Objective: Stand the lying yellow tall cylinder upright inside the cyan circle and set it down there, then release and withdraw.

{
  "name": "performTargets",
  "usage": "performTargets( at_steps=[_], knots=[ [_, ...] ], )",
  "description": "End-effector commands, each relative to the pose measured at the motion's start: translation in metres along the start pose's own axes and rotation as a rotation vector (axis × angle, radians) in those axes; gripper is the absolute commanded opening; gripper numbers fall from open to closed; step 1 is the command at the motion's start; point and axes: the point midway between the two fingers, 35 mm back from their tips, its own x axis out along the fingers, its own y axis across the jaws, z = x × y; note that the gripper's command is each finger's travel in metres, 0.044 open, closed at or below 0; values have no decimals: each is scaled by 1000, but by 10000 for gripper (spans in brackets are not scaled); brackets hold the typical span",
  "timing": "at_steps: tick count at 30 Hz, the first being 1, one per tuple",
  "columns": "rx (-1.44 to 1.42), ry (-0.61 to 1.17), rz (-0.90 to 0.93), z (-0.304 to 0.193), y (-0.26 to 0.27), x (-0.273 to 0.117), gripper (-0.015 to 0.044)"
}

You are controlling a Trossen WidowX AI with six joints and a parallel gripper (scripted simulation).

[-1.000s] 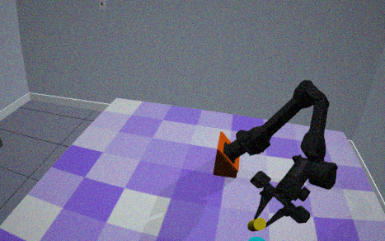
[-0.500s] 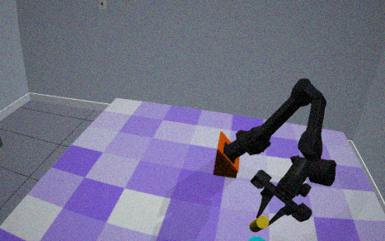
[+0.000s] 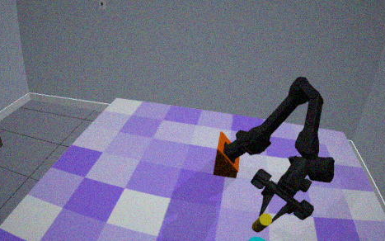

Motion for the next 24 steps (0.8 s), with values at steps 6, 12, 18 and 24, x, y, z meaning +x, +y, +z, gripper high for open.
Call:
performTargets(
  at_steps=[6,12,18,24],
  knots=[
    [41,-55,16,1,-1,-5,105],
    [68,-92,29,2,-1,-8,105],
    [97,-127,44,2,-1,-12,105],
    [126,-161,59,3,-1,-15,105]
  ],
)
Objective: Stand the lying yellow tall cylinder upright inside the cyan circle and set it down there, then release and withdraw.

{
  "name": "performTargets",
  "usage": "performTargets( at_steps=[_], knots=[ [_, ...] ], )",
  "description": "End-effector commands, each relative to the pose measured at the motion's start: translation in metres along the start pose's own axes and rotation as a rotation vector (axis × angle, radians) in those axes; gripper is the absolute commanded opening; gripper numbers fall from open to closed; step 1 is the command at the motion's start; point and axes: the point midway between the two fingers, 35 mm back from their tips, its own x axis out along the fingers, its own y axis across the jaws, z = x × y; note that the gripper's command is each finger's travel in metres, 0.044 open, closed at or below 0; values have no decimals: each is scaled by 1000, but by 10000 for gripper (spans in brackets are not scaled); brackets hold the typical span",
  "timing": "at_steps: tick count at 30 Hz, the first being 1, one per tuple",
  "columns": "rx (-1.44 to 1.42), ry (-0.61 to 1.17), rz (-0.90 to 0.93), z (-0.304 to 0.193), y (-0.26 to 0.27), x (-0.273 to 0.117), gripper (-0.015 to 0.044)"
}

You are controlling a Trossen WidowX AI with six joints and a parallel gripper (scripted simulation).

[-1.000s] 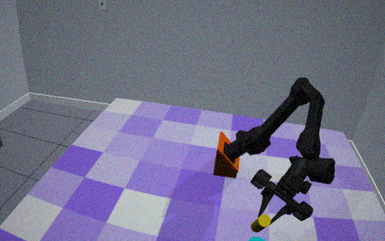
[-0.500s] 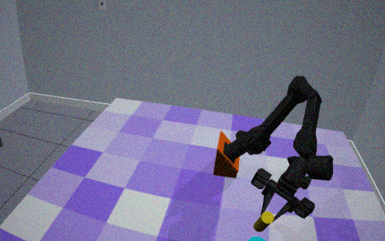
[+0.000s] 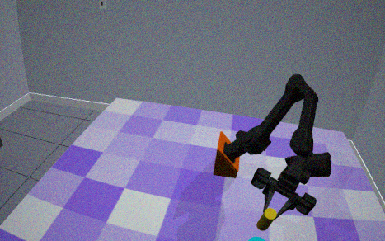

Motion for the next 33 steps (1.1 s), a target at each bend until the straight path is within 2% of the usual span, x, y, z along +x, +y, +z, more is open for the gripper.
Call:
performTargets(
  at_steps=[1,20,33],
  knots=[
    [23,-23,7,0,-1,-2,105],
    [127,-126,58,5,-3,-15,105],
    [131,-130,60,5,-3,-15,105]
  ],
)
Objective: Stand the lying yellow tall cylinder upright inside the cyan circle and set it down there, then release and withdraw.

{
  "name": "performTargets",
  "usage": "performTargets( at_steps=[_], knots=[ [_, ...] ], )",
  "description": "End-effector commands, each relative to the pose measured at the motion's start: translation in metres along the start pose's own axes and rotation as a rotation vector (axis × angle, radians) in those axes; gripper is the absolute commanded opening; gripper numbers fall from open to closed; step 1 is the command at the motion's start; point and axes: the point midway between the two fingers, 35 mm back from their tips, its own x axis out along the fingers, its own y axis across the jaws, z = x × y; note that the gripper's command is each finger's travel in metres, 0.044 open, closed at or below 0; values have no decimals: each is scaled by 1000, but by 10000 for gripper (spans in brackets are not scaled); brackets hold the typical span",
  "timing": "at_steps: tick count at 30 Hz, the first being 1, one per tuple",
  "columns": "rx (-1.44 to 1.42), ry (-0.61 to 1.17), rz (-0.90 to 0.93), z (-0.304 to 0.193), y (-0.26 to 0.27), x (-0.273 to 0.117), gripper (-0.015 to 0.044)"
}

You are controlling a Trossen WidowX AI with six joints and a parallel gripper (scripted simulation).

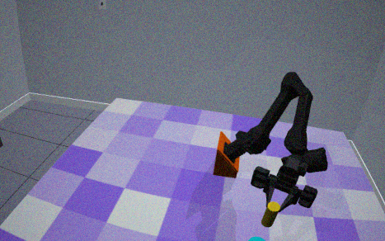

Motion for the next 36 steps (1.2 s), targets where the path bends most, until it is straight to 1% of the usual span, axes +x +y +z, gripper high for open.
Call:
performTargets(
  at_steps=[1,6,18,31,36],
  knots=[
    [6,-4,-1,1,0,0,105],
    [7,-4,-2,-2,0,1,105],
    [11,2,-7,-41,2,9,105],
    [10,0,-4,-85,-1,8,105],
    [9,0,-3,-92,-1,8,105]
  ],
)
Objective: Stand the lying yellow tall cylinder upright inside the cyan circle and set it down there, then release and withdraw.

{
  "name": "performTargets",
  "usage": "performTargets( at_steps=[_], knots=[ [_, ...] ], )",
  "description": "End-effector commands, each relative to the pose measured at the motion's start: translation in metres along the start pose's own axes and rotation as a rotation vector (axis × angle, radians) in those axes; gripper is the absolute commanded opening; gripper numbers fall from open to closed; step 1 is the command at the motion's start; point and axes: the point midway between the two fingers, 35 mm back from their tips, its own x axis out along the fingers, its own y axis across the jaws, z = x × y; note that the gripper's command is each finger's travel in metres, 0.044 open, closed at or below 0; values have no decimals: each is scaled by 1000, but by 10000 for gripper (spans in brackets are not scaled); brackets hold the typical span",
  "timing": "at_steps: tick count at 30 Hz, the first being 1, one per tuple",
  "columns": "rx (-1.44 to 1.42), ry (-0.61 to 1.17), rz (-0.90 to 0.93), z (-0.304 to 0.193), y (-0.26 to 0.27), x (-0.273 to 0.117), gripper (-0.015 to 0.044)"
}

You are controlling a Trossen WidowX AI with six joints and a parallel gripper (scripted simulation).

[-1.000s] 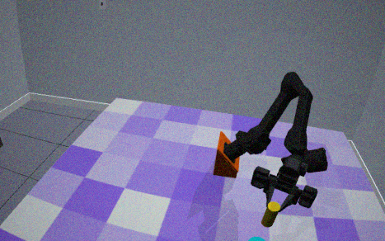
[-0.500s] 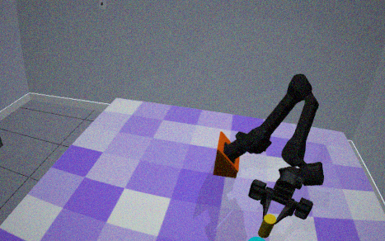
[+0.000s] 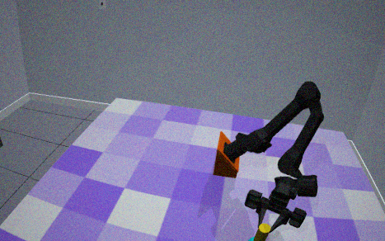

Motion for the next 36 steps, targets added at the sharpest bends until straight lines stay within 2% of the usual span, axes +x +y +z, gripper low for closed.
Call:
performTargets(
  at_steps=[1,17,28,36],
  knots=[
    [5,-4,-1,-7,-1,0,105],
    [1,1,0,-22,-1,-1,105],
    [1,1,0,-22,-1,-1,394],
    [1,2,-3,-10,1,1,400]
  ],
)
